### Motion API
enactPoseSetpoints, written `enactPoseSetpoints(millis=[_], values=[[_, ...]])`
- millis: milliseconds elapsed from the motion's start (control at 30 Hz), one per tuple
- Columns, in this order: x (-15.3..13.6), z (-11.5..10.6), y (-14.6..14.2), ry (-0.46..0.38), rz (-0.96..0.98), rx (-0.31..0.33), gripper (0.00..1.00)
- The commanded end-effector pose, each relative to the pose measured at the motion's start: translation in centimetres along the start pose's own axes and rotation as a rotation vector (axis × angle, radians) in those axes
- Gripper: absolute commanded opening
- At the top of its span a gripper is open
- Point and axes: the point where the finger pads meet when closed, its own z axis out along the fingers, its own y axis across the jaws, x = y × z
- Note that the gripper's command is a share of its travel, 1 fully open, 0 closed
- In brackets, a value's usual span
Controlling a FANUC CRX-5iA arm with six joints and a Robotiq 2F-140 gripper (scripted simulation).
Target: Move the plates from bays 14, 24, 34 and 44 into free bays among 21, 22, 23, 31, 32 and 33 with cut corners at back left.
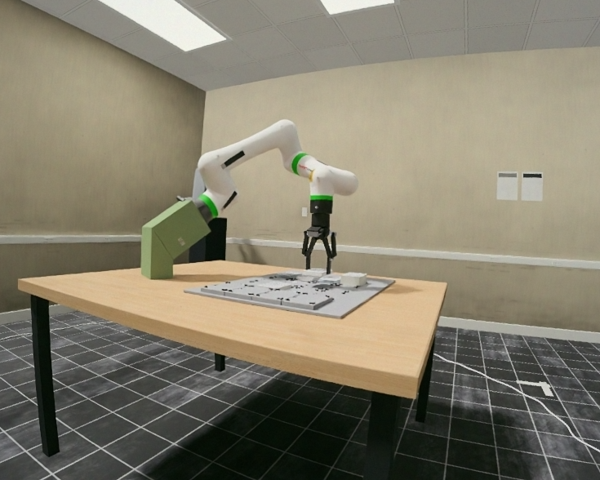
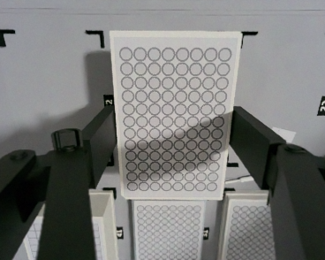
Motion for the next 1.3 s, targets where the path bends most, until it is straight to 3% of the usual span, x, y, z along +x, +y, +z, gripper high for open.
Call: enactPoseSetpoints(millis=[0,867,1267], values=[[0.0,0.2,-0.1,0.001,0.0,0.001,0.1],[0.1,3.4,-0.1,0.001,0.0,0.001,0.1],[0.1,3.5,-0.1,0.001,0.0,0.001,0.1]])
